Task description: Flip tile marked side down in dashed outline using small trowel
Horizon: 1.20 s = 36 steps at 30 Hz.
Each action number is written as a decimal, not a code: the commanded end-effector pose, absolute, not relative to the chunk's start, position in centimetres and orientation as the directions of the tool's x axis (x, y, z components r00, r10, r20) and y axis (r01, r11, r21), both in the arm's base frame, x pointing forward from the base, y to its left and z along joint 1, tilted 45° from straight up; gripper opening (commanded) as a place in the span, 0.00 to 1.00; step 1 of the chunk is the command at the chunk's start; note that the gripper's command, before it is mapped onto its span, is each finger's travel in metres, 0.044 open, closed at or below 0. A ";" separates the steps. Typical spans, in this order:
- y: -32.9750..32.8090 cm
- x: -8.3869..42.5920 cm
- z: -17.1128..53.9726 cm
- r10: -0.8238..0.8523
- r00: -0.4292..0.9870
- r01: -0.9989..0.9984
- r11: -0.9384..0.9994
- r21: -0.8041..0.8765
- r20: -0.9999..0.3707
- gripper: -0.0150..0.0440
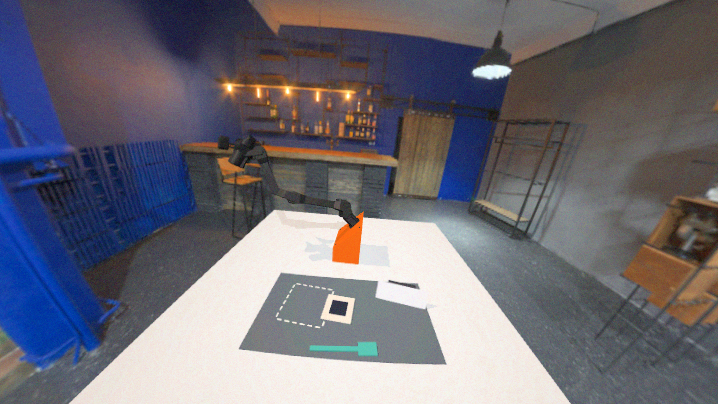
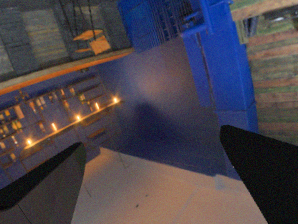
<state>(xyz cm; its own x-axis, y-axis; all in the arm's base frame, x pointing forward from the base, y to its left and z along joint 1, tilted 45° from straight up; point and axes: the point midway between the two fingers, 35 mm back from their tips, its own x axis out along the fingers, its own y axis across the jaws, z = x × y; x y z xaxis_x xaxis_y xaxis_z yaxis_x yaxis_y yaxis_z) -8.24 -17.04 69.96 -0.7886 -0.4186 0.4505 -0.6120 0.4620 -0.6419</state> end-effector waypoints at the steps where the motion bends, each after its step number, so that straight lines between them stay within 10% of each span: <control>1: -16.9 -8.3 70.0 -0.417 -0.789 -0.612 0.459 -0.644 0.452 0.89; 12: -8.9 -10.7 71.8 -0.271 -0.794 -0.605 0.265 -0.751 0.544 0.42; 36: 11.3 -11.3 72.2 0.175 -0.707 -0.704 -0.076 -0.706 0.685 0.42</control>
